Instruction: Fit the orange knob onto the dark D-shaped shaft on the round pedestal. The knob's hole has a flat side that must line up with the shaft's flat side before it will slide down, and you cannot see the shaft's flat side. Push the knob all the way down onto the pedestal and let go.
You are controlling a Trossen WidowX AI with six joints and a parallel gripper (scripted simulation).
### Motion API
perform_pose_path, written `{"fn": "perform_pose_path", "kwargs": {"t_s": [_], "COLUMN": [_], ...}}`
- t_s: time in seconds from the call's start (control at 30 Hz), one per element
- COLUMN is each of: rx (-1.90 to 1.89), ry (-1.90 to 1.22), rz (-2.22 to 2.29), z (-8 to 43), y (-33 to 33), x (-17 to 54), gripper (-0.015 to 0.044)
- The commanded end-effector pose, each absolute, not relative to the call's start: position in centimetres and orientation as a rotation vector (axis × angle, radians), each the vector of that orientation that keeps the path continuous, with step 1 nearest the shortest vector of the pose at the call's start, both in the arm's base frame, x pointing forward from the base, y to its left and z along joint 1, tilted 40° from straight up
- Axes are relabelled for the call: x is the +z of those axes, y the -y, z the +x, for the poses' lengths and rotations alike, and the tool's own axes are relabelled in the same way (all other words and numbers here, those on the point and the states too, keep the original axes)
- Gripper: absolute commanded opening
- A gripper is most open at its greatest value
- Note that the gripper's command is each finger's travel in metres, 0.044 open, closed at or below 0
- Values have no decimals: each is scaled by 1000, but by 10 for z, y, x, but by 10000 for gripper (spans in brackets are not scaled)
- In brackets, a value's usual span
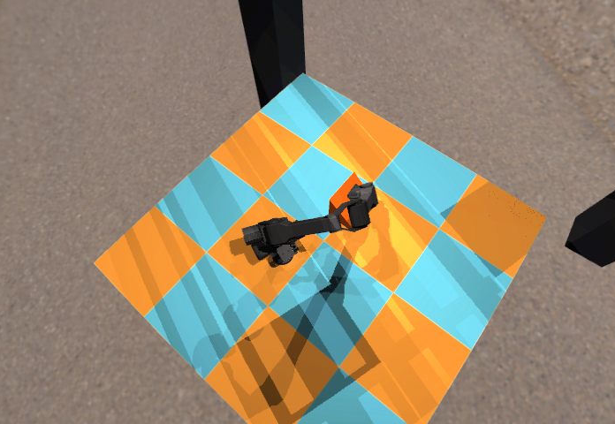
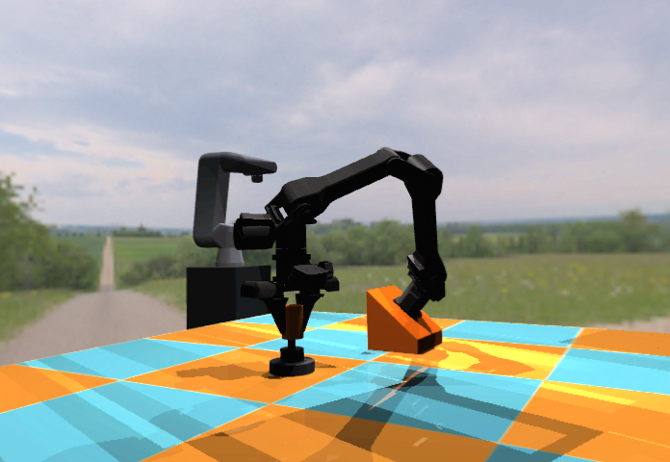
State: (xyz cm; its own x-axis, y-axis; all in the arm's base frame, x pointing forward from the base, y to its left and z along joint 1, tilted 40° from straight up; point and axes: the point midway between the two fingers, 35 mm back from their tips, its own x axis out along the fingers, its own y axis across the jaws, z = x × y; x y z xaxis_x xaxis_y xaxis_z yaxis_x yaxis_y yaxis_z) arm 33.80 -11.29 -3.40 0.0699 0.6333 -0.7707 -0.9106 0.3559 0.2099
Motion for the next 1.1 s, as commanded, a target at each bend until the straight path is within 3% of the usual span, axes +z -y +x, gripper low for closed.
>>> {"fn": "perform_pose_path", "kwargs": {"t_s": [0.0,1.07], "rx": [1198,1223], "ry": [-911,-881], "rz": [-381,-423], "z": [342,337], "y": [116,117], "x": [-32,-31], "gripper": [0,0]}}
